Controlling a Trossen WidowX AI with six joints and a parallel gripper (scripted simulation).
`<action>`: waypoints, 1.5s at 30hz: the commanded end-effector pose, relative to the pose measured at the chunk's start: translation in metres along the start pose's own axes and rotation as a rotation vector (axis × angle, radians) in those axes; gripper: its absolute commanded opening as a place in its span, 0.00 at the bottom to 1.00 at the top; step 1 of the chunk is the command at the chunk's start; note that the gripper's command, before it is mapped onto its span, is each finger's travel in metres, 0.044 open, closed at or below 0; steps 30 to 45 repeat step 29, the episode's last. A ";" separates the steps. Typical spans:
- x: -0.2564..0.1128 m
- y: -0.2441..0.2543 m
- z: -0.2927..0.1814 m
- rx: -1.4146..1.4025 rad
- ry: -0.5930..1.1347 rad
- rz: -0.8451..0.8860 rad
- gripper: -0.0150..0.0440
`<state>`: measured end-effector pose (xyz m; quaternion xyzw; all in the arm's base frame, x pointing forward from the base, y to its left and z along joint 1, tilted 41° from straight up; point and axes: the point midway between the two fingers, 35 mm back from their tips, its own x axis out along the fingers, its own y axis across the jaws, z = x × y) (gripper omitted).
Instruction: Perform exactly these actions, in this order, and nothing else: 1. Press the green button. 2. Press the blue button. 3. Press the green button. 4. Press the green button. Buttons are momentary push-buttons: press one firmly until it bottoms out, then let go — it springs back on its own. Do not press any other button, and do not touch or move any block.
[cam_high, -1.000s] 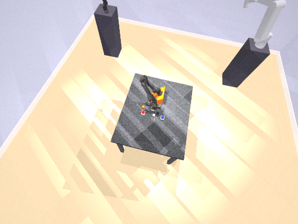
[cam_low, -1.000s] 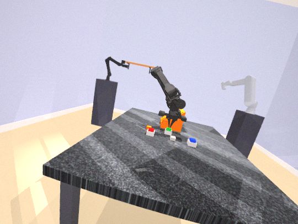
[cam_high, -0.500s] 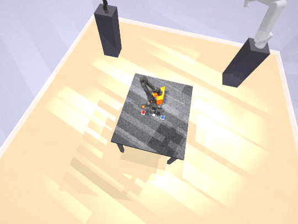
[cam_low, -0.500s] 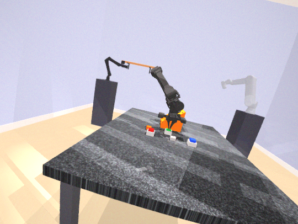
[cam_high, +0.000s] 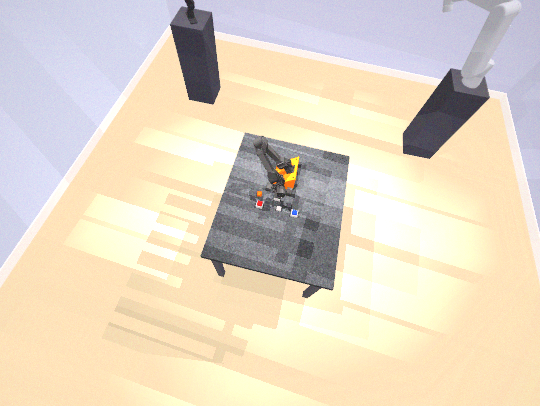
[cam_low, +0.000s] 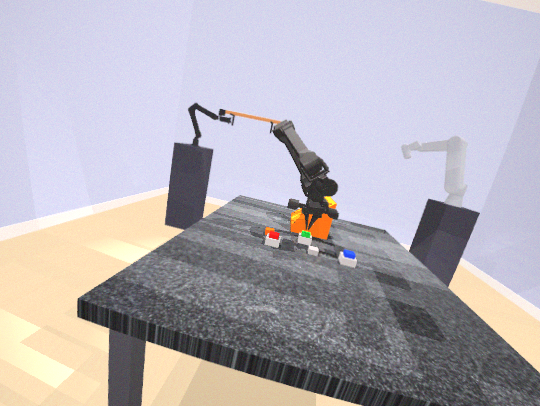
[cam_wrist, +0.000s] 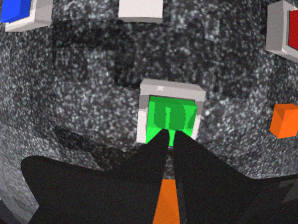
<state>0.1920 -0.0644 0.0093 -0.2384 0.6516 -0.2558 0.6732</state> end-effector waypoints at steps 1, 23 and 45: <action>-0.015 0.000 0.001 0.006 -0.007 0.004 0.29; -0.083 0.247 0.052 0.010 -0.011 0.024 0.93; -0.083 0.249 0.052 0.010 -0.011 0.023 0.93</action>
